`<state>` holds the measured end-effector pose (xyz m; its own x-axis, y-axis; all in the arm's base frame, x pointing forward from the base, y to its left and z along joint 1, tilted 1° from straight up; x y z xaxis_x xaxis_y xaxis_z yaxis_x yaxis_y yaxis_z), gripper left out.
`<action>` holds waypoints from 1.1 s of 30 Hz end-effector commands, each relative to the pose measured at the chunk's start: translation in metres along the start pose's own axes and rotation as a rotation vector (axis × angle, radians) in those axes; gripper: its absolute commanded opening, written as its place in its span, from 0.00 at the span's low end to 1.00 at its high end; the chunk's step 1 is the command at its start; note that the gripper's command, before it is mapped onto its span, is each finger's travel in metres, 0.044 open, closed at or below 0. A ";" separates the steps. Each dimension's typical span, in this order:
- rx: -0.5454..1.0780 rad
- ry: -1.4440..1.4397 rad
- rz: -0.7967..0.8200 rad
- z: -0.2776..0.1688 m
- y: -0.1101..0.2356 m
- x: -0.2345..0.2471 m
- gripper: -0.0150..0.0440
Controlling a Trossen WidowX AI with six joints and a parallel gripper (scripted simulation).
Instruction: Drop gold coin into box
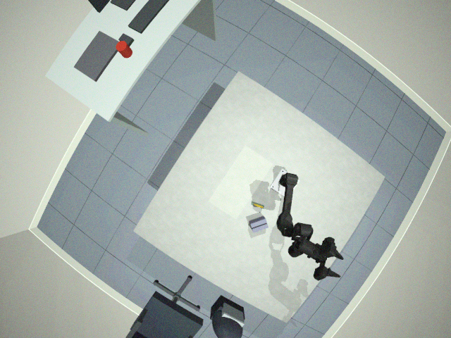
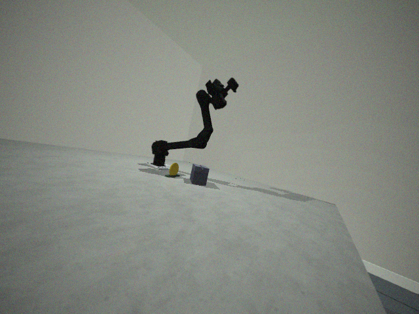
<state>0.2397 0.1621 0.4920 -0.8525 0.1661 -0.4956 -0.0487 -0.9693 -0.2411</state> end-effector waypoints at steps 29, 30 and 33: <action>-1.170 1.059 -0.405 0.252 0.074 0.161 0.53; -1.194 1.066 -0.423 0.255 0.080 0.163 0.53; -1.300 1.095 -0.509 0.263 0.102 0.173 0.53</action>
Point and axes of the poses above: the point midway between the two fingers, 35 mm back from their tips, its own y axis back along the fingers, its own x axis across the jaws, z = x × y, the point moved 5 cm from there along y, back along the fingers, and after that the axes turned 12 degrees about -y, right-handed, at the moved point
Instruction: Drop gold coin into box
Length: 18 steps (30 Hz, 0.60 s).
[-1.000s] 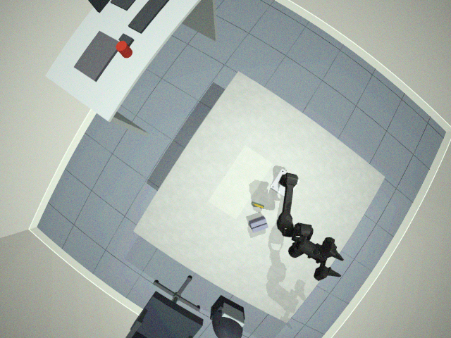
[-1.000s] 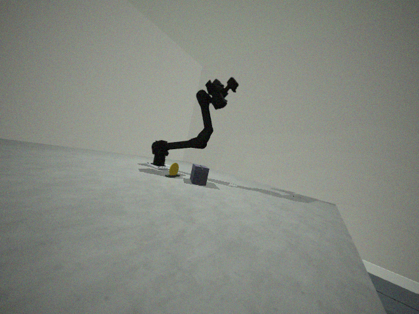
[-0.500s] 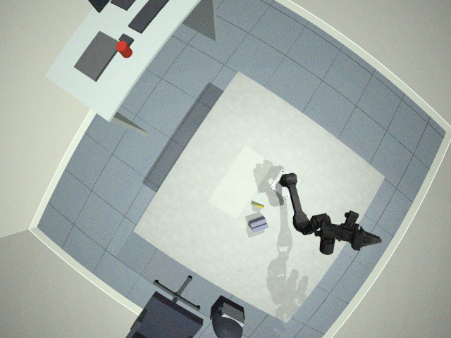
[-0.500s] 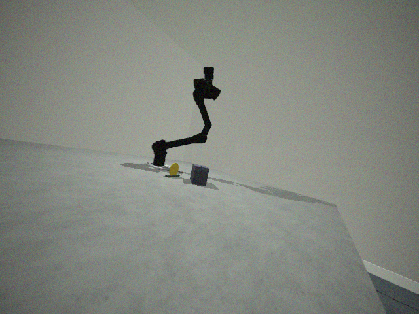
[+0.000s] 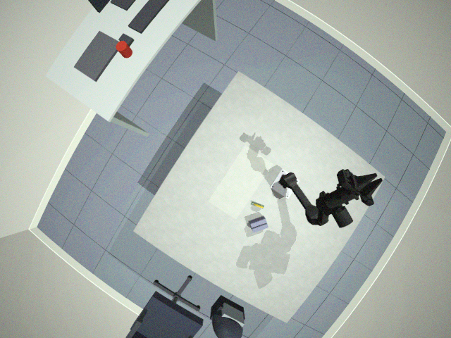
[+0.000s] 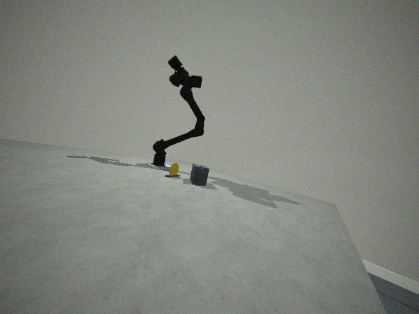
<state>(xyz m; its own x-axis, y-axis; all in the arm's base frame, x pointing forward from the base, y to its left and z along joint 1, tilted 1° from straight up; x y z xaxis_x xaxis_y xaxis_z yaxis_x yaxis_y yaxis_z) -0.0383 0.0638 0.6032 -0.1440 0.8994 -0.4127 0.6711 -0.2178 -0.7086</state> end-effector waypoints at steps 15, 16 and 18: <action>-0.239 0.420 -0.755 0.114 0.040 -0.130 0.53; -0.244 0.440 -0.808 0.119 0.046 -0.138 0.53; -0.250 0.479 -0.925 0.129 0.062 -0.154 0.53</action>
Point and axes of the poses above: the point midway between the two fingers, 35 mm back from their tips, its own y axis back along the fingers, its own x axis across the jaws, z = x × y, the point moved 5 cm from there along y, back along the fingers, and after that the axes turned 12 degrees about -y, right-handed, at the moved point
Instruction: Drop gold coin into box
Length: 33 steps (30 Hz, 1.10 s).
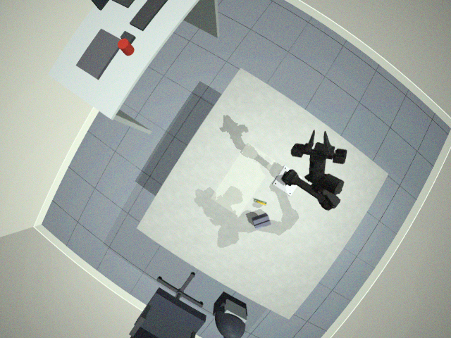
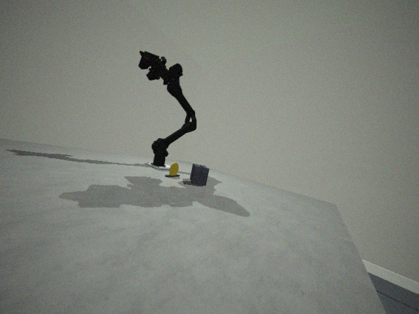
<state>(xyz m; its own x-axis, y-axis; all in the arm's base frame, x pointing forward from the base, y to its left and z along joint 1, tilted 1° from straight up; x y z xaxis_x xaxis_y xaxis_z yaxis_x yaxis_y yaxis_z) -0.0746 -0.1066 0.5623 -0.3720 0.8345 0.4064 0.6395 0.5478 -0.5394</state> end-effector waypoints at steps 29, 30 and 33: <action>0.906 0.993 -1.764 0.008 0.250 -0.291 0.53; 0.964 1.031 -1.811 0.010 0.263 -0.290 0.53; 1.148 1.152 -1.945 0.019 0.303 -0.285 0.53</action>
Point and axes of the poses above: the point midway between the two fingers, 35 mm back from their tips, its own y axis back along the fingers, its own x axis across the jaws, z = x × y, the point moved 5 cm from there along y, back along the fingers, and after that the axes turned 12 degrees about -y, right-handed, at the moved point
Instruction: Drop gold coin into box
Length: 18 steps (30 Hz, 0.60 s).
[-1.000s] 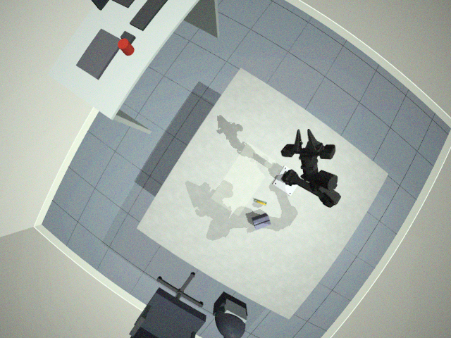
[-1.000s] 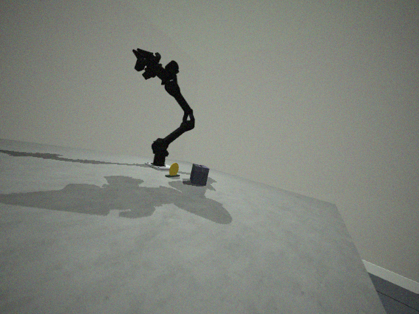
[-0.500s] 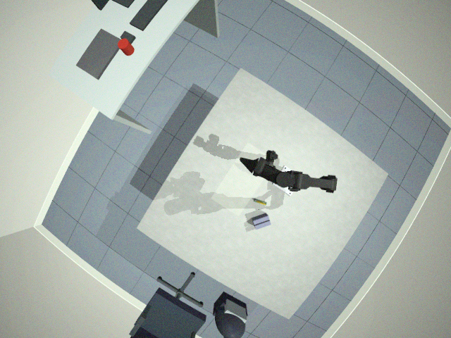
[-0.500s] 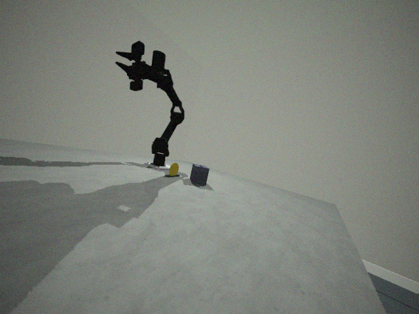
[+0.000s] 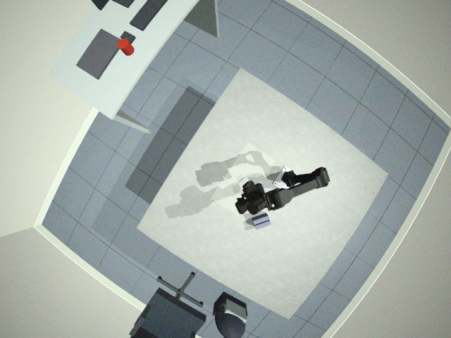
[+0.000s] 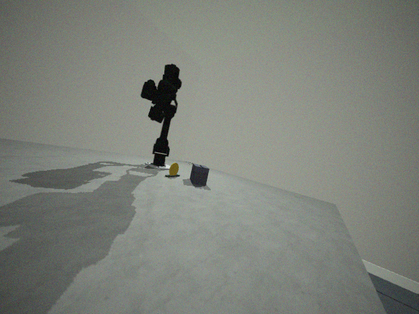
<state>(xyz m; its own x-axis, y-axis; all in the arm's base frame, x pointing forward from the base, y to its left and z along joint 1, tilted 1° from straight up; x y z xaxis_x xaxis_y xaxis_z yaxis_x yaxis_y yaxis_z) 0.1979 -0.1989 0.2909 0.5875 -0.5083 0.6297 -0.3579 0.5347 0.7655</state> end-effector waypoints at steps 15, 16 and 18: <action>0.377 0.696 -0.582 -0.106 -0.004 -0.103 0.53; 0.377 0.696 -0.582 -0.106 -0.004 -0.103 0.53; 0.377 0.696 -0.582 -0.109 -0.006 -0.100 0.53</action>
<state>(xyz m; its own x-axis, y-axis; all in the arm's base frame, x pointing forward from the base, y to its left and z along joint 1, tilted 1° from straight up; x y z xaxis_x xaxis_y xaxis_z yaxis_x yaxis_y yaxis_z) 0.2165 -0.0796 0.2103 0.9977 -0.0633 0.0246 -0.0230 0.0256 0.9994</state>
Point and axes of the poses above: the point midway between the two fingers, 35 mm back from their tips, its own y axis back along the fingers, its own x axis across the jaws, z = x × y, the point moved 5 cm from there along y, back along the fingers, and after that the axes turned 12 degrees about -y, right-handed, at the moved point
